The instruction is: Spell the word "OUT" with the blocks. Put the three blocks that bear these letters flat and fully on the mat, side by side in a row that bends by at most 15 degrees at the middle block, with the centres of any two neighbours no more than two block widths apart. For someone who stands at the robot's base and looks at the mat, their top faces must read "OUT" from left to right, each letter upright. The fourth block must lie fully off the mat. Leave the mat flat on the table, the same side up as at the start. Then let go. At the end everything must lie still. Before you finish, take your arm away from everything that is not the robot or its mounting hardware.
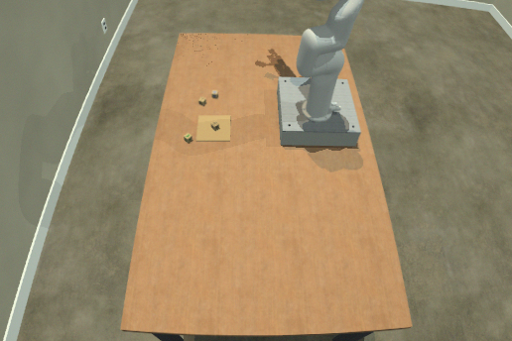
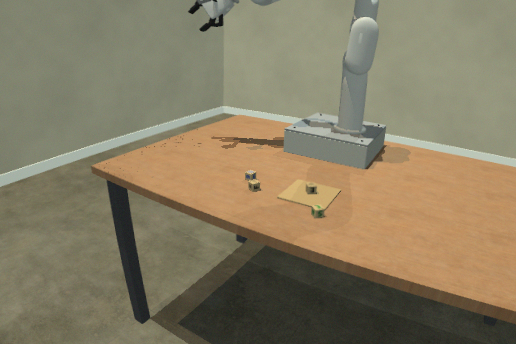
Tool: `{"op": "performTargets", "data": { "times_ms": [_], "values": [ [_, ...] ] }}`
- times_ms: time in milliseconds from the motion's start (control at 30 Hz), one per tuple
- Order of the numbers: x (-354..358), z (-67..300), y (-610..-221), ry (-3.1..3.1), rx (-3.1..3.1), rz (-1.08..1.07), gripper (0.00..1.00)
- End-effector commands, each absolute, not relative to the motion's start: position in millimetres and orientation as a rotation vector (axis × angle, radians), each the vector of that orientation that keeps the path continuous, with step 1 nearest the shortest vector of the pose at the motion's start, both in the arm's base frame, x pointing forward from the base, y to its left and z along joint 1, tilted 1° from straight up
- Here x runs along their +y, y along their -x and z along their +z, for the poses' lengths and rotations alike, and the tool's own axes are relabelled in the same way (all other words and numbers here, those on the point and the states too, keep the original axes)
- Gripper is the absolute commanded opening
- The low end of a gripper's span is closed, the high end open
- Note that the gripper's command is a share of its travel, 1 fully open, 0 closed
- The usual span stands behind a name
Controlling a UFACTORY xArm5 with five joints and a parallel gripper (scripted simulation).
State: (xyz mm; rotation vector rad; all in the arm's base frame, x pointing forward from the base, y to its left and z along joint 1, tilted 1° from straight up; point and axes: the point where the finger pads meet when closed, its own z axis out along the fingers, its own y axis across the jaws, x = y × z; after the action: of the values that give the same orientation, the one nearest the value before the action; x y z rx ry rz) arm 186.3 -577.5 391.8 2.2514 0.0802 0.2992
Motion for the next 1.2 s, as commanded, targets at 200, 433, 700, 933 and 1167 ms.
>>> {"op": "performTargets", "data": {
  "times_ms": [200, 433, 700, 933, 1167],
  "values": [
    [-570.7, 382.8, -213.0, -2.266, 0.088, 0.341, 1.00],
    [-533.7, 341.9, -305.0, -2.339, 0.119, 0.477, 1.00],
    [-486.3, 305.2, -380.2, -2.411, 0.149, 0.582, 1.00],
    [-428.6, 269.7, -444.6, -2.487, 0.179, 0.667, 1.00],
    [-380.7, 244.0, -484.9, -2.545, 0.202, 0.718, 1.00]
  ]
}}
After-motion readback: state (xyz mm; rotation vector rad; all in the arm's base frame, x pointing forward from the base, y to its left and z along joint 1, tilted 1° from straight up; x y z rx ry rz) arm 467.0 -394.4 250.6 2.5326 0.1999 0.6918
